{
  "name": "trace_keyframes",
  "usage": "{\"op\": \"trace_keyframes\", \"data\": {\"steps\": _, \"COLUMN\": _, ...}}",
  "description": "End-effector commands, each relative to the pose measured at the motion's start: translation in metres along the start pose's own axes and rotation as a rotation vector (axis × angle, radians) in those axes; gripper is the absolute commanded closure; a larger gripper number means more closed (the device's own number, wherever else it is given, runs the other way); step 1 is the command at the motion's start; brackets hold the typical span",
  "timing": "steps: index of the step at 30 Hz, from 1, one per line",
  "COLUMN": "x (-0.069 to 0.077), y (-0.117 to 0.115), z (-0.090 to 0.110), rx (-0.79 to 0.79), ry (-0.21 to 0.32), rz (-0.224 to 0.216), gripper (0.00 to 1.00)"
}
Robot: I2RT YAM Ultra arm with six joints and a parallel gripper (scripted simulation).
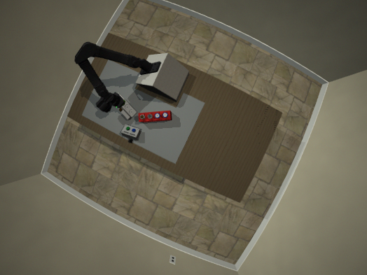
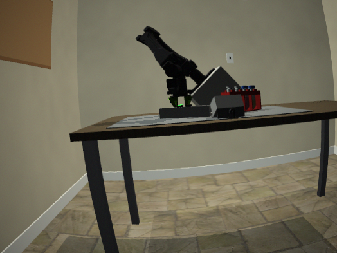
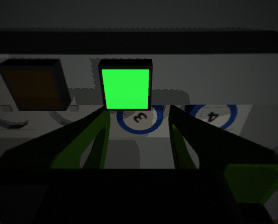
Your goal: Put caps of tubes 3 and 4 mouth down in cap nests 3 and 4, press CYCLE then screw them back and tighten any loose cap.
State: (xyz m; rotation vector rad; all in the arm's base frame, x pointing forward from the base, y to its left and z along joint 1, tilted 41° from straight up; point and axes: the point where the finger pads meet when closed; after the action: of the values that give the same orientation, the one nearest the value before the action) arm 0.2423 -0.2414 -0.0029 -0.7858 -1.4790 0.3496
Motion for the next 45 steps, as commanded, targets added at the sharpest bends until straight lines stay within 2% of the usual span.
{"op": "trace_keyframes", "data": {"steps": 1, "x": 0.002, "y": 0.0, "z": -0.002, "rx": 0.001, "ry": -0.009, "rz": 0.001, "gripper": 0.53}}
{"op": "trace_keyframes", "data": {"steps": 10, "x": 0.001, "y": 0.0, "z": -0.002, "rx": 0.001, "ry": -0.009, "rz": 0.001, "gripper": 0.53}}
{"op": "trace_keyframes", "data": {"steps": 11, "x": 0.001, "y": 0.0, "z": -0.002, "rx": 0.001, "ry": -0.009, "rz": 0.001, "gripper": 1.0}}
{"op": "trace_keyframes", "data": {"steps": 23, "x": 0.001, "y": 0.0, "z": -0.002, "rx": 0.001, "ry": -0.009, "rz": 0.001, "gripper": 1.0}}
{"op": "trace_keyframes", "data": {"steps": 24, "x": 0.006, "y": 0.0, "z": -0.002, "rx": 0.001, "ry": -0.009, "rz": 0.001, "gripper": 1.0}}
{"op": "trace_keyframes", "data": {"steps": 26, "x": 0.006, "y": 0.0, "z": -0.002, "rx": 0.001, "ry": -0.009, "rz": 0.001, "gripper": 1.0}}
{"op": "trace_keyframes", "data": {"steps": 41, "x": 0.081, "y": 0.0, "z": -0.001, "rx": 0.001, "ry": -0.009, "rz": 0.0, "gripper": 1.0}}
{"op": "trace_keyframes", "data": {"steps": 43, "x": 0.081, "y": 0.0, "z": -0.001, "rx": 0.001, "ry": -0.009, "rz": 0.0, "gripper": 1.0}}
{"op": "trace_keyframes", "data": {"steps": 45, "x": 0.091, "y": 0.0, "z": -0.001, "rx": 0.001, "ry": -0.009, "rz": -0.001, "gripper": 1.0}}
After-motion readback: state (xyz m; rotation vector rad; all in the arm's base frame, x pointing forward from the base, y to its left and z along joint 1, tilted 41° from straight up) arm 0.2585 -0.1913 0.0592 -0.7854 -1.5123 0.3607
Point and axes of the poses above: the point where the finger pads meet when closed, its own x axis back along the fingers, its own y axis across the jaws, z = x × y, and after that the axes turned 14 degrees about x, right-handed
